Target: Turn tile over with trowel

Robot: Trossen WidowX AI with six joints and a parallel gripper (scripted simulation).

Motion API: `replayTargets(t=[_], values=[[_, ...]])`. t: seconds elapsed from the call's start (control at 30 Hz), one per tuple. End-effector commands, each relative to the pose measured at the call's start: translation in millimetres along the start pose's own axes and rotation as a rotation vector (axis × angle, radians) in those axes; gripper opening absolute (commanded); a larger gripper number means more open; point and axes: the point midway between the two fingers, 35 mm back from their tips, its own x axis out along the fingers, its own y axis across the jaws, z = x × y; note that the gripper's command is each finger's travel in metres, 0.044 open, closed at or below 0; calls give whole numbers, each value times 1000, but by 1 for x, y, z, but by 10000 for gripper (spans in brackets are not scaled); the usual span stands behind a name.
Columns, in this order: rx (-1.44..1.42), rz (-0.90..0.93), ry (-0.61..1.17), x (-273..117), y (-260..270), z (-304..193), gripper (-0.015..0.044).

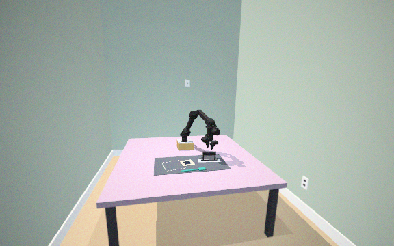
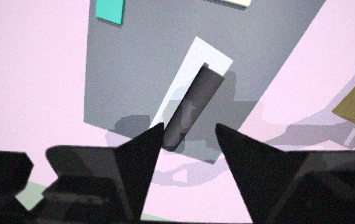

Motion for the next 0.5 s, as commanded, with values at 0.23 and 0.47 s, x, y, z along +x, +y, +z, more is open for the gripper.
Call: replayTargets(t=[0.23,0.47], values=[[374,-5,-4,1,0,1,270],[495,-5,-5,1,0,0,270]])
